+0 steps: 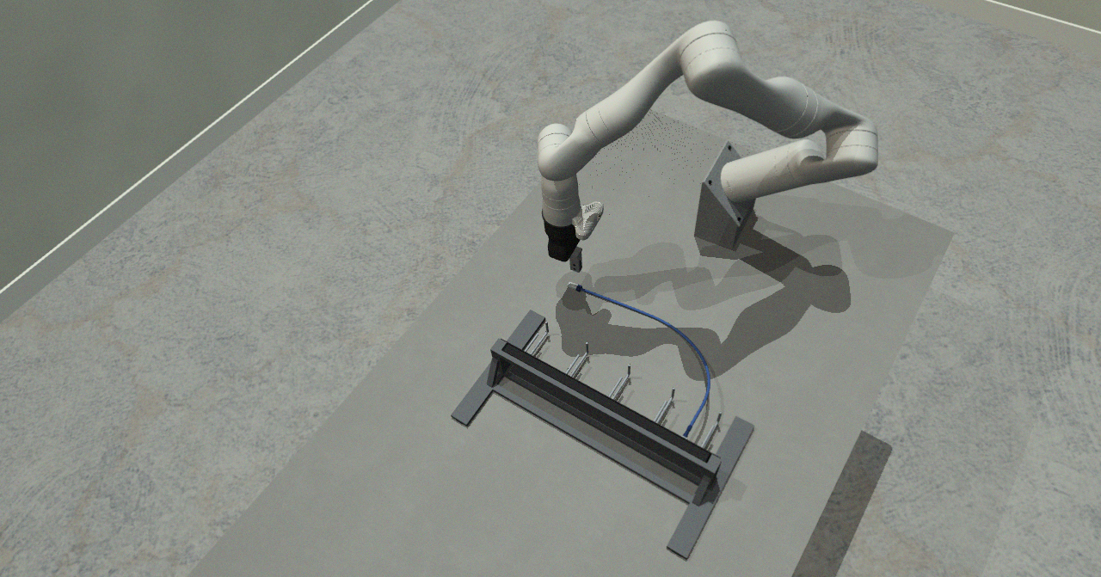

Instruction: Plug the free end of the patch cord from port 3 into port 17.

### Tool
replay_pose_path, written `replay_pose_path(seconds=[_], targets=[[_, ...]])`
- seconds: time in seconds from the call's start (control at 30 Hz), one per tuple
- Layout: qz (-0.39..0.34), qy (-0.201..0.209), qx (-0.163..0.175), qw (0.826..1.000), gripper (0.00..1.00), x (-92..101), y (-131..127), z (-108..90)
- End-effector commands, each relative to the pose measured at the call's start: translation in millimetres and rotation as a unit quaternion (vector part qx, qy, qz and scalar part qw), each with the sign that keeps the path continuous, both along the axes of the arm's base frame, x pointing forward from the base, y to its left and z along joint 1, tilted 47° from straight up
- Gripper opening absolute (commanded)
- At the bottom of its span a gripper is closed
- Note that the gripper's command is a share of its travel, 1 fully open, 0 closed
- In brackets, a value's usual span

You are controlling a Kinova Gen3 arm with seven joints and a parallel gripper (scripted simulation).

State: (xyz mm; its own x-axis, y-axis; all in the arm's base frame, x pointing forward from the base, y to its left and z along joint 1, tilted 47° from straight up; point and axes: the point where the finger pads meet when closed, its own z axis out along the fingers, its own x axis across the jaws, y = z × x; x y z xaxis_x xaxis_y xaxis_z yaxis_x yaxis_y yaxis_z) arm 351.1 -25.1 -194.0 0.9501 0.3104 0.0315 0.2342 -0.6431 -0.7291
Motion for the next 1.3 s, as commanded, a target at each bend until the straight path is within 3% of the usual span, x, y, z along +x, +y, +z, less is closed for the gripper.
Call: replay_pose_path(seconds=[0.0,0.27,0.3,1.27], targets=[[0.007,-0.003,0.002,1.000,0.00,-4.3,-1.3,0.2],[0.008,-0.003,0.003,1.000,0.00,-4.5,-1.1,0.4],[-0.001,0.003,0.001,1.000,0.73,-1.4,0.5,2.2],[0.001,0.000,0.002,1.000,0.73,-0.5,0.7,2.6]])
